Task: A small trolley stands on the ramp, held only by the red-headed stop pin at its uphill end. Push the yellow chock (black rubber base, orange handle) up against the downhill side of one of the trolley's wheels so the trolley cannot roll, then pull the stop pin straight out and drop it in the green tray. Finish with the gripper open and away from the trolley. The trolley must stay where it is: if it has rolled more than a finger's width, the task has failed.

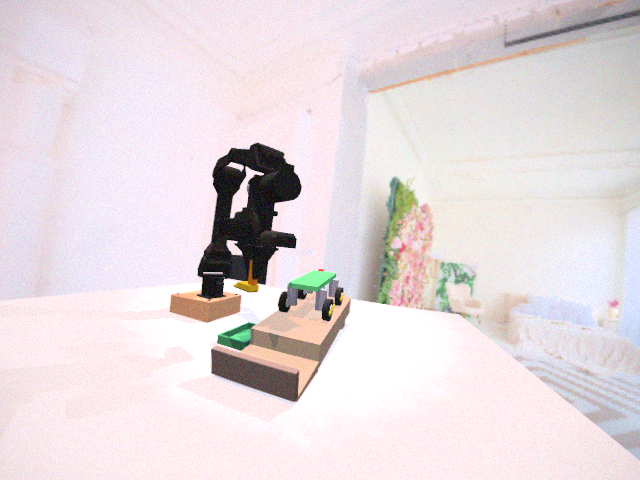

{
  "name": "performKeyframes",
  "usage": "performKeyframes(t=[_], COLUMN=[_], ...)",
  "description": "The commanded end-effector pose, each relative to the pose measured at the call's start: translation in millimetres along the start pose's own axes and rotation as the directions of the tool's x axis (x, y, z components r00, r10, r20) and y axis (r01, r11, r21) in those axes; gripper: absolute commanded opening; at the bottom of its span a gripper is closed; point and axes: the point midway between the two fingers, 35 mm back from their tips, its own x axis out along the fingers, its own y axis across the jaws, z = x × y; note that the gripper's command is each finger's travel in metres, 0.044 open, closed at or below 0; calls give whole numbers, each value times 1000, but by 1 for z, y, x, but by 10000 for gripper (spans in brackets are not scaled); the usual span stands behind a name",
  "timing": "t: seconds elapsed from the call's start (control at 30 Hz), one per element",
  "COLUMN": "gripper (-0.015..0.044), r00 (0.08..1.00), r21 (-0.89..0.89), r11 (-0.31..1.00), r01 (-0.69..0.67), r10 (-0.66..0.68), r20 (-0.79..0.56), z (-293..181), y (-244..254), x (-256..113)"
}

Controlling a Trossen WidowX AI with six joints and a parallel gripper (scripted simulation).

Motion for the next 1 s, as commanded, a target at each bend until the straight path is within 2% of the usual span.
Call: performKeyframes(t=[0.0, 0.43, 0.73, 0.97], gripper=[0, 0, 0, 0], r00=[1000, 999, 997, 995], r21=[137, 567, 799, 912], r11=[991, 823, 597, 398], r01=[9, 44, 75, 95], r10=[-7, -20, -26, -30], r20=[-14, -49, -74, -91], z=[0, 1, 2, 3], y=[2, 2, 2, 2], x=[0, 0, 0, 0])
